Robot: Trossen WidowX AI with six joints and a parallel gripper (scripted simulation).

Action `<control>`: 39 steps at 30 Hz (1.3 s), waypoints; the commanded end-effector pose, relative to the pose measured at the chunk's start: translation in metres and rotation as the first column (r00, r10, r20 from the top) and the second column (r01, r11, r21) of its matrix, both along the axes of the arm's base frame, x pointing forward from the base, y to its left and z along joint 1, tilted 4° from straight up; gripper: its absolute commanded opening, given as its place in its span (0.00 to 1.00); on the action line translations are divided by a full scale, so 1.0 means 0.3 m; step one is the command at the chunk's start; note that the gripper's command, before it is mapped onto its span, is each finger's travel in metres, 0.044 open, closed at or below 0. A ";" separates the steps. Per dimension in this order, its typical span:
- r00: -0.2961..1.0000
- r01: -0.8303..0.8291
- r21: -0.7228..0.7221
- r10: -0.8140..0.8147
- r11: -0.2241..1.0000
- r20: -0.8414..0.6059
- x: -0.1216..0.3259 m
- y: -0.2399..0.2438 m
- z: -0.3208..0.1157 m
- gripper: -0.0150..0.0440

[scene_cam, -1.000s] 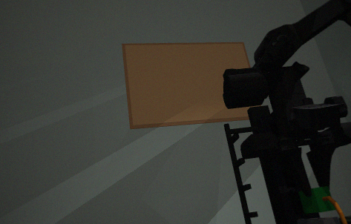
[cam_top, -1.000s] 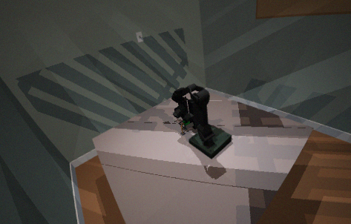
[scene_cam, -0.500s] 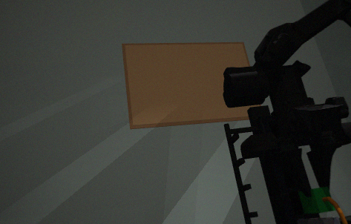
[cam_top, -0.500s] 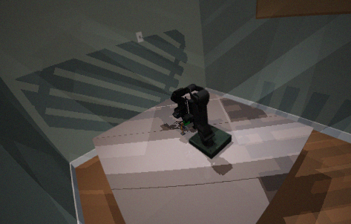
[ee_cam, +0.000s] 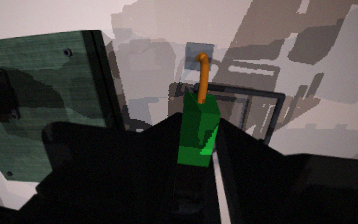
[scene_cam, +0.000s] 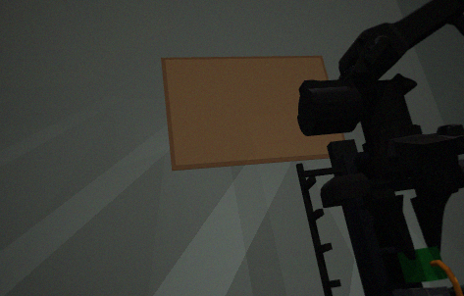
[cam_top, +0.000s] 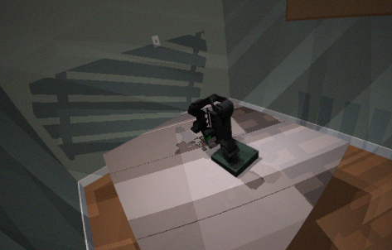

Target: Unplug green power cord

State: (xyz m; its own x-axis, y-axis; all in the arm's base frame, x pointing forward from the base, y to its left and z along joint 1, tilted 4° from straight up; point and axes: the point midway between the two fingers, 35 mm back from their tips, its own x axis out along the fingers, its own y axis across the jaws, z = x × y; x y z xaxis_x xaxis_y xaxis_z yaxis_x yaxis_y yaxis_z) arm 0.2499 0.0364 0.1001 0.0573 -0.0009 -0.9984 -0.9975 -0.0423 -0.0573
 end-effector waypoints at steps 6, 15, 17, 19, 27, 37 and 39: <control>0.999 -0.038 0.069 0.038 0.997 -0.001 -0.010 0.103 0.010 0.30; 0.999 -0.039 0.069 0.039 0.997 -0.001 -0.011 0.081 0.003 0.70; 0.999 -0.039 0.069 0.039 0.997 -0.001 -0.011 0.081 0.003 0.79; 0.999 -0.039 0.070 0.039 0.997 -0.001 -0.011 0.098 0.008 0.88; 0.999 -0.039 0.076 0.040 0.996 -0.002 -0.030 0.278 0.058 1.00; 0.999 -0.039 0.076 0.040 0.996 -0.002 -0.030 0.278 0.058 1.00; 0.999 -0.039 0.076 0.040 0.996 -0.002 -0.030 0.278 0.058 1.00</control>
